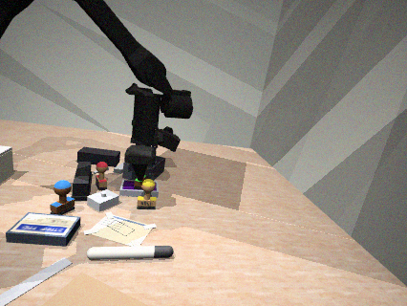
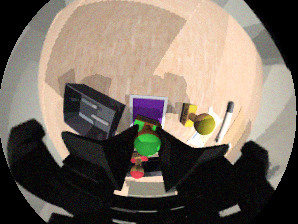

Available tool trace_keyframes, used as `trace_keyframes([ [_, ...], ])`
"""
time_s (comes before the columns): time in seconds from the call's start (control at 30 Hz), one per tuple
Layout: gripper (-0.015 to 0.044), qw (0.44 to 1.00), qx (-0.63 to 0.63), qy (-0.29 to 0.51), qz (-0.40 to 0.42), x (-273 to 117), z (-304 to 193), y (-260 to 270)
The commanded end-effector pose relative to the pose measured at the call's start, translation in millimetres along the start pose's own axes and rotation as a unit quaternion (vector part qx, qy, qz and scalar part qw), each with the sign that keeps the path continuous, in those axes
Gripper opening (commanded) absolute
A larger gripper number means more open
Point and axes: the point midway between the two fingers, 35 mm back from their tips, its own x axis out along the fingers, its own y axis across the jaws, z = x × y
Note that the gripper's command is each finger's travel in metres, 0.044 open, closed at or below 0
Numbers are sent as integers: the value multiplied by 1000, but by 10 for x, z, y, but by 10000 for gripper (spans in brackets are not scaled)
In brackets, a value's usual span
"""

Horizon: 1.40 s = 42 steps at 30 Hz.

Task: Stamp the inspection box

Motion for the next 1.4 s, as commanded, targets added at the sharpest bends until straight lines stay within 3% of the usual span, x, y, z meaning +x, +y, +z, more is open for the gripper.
trace_keyframes([
  [0.0, 0, 1000, 0, -1, 0, 28, 9, 1],
  [1.37, 0, 1000, 0, -1, 0, -28, 10, 1],
])
